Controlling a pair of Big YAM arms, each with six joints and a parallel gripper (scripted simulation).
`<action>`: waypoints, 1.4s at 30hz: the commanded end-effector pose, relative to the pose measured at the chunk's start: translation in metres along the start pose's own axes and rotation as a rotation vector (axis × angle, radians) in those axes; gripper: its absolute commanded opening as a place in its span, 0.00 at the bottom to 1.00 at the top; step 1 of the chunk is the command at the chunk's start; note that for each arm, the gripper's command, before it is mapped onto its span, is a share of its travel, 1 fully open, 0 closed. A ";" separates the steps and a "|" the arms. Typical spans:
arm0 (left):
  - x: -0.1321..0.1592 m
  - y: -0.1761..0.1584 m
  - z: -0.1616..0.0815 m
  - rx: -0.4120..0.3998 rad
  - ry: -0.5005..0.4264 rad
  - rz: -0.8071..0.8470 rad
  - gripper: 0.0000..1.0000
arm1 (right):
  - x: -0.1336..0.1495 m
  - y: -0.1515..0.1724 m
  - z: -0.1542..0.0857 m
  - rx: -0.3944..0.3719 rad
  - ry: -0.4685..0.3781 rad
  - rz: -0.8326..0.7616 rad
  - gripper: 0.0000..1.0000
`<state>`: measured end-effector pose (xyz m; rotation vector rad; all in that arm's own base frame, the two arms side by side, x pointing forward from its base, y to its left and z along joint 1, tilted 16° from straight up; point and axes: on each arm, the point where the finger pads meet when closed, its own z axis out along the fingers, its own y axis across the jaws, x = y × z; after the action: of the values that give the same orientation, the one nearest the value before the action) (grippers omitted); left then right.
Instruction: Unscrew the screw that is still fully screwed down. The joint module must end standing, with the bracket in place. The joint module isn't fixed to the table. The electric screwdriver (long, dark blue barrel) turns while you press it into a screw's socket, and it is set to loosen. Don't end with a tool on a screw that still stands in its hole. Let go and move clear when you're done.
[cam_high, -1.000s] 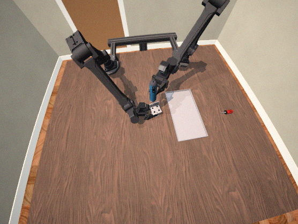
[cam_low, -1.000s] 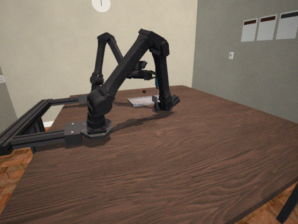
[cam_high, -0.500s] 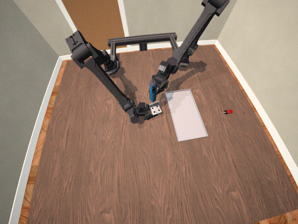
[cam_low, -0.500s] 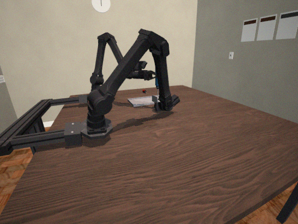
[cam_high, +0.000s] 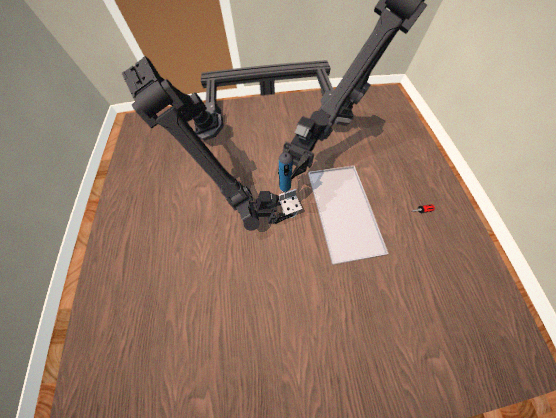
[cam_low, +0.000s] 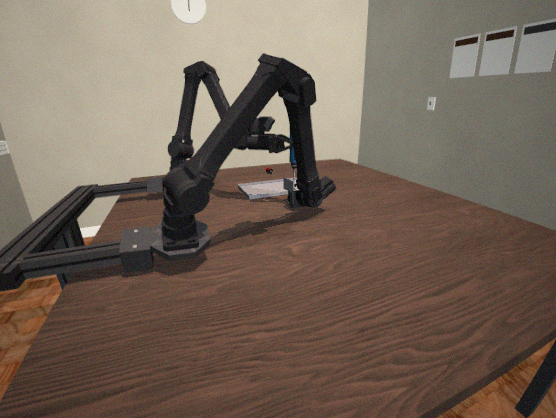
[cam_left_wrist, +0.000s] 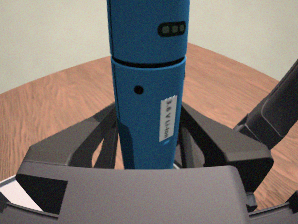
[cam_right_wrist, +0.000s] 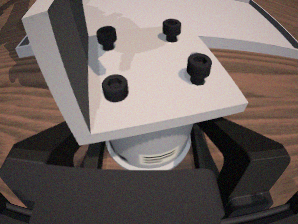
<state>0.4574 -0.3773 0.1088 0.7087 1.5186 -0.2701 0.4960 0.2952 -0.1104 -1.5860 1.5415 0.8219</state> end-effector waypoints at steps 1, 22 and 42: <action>-0.041 0.007 0.008 -0.017 -0.100 -0.021 0.42 | -0.009 -0.011 0.000 0.014 -0.009 -0.023 0.59; -0.021 0.007 0.003 -0.015 -0.074 -0.015 0.42 | -0.009 -0.011 0.000 0.014 -0.009 -0.023 0.59; -0.021 0.007 0.006 -0.016 -0.077 -0.014 0.42 | -0.009 -0.011 0.000 0.014 -0.009 -0.023 0.59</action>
<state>0.4574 -0.3757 0.1040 0.7062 1.5138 -0.2718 0.4960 0.2952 -0.1104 -1.5860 1.5415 0.8219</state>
